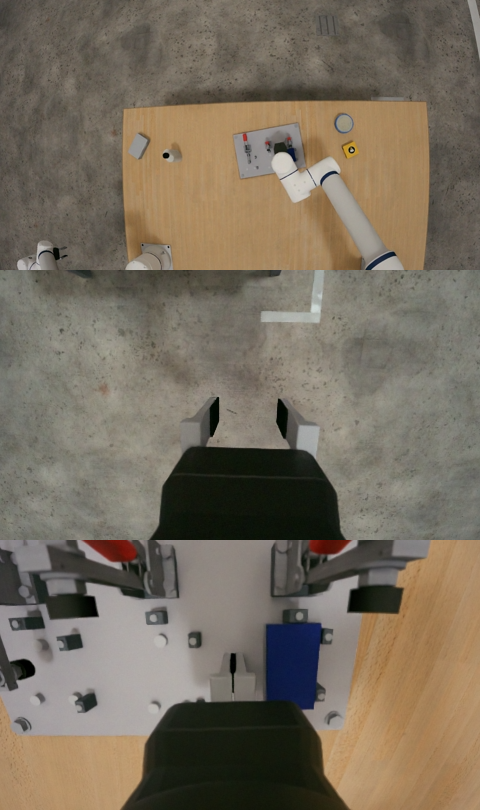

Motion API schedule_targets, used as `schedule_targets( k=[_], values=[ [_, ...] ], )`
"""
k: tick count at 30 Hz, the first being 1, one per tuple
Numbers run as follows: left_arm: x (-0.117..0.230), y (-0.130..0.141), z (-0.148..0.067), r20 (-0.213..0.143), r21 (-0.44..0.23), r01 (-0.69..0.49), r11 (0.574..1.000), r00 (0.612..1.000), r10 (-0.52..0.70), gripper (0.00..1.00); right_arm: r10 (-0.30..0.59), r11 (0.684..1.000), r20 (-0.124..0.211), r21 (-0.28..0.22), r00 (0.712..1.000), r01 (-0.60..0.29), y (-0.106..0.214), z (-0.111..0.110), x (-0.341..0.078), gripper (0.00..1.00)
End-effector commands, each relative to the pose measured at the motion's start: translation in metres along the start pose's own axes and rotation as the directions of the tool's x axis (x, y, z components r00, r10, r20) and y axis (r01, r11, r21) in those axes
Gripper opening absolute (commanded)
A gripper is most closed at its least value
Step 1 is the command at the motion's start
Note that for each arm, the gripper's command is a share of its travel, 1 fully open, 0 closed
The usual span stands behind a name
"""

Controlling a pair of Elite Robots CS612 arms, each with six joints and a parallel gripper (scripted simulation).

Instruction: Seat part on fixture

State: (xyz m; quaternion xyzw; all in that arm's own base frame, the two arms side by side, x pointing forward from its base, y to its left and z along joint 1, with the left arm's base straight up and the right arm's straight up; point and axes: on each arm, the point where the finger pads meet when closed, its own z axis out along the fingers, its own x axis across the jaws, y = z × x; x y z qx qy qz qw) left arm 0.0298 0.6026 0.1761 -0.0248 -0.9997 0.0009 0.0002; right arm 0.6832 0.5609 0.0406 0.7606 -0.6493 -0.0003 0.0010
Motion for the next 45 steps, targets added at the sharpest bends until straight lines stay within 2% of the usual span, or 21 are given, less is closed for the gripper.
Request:
schedule_targets(
  k=[1,45],
  values=[
    [-0.0002,0.0007,-0.0009,0.0,-0.002,0.0,1.0,1.0,0.0,1.0,0.0,1.0,0.001,0.002,1.0,0.0,-0.0008,-0.0014,-0.0003,0.0],
    [-0.0002,0.0007,-0.0009,0.0,-0.002,0.0,1.0,1.0,0.0,1.0,0.0,1.0,0.001,0.002,1.0,0.0,-0.0008,-0.0013,0.0077,0.0]
  ],
)
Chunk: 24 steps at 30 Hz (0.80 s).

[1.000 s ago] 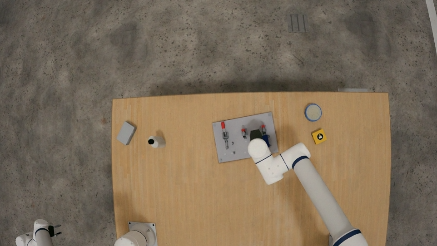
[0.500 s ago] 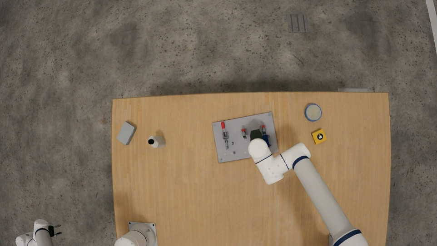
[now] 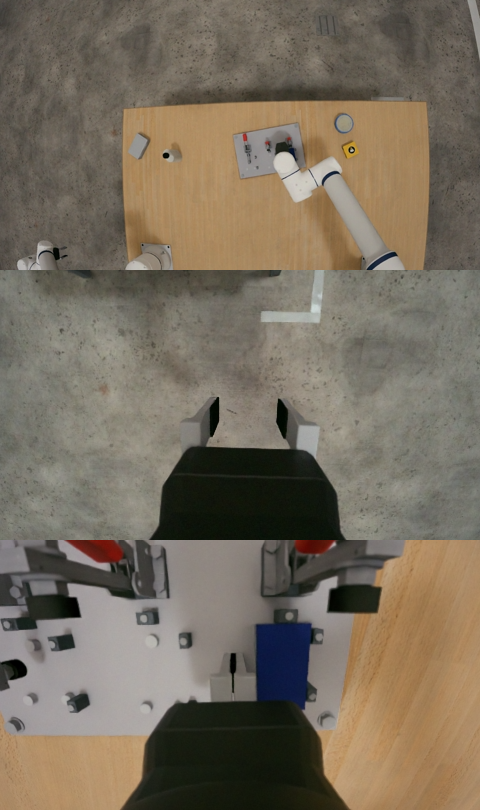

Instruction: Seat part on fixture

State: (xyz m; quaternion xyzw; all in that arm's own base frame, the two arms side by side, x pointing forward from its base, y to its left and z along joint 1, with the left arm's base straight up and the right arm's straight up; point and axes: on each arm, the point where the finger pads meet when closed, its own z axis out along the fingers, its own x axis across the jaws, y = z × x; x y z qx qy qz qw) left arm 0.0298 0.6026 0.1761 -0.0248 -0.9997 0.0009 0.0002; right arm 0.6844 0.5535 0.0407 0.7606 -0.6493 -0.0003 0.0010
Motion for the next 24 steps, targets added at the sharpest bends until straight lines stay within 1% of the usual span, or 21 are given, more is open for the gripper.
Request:
schedule_targets(
  k=[1,24],
  values=[
    [-0.0002,0.0007,-0.0009,0.0,-0.002,0.0,1.0,1.0,0.0,1.0,0.0,1.0,0.001,0.002,1.0,0.0,-0.0008,-0.0013,0.0001,0.0],
    [-0.0002,0.0007,-0.0009,0.0,-0.002,0.0,1.0,1.0,0.0,1.0,0.0,1.0,0.001,0.002,1.0,0.0,-0.0007,-0.0013,0.0037,0.0]
  ],
)
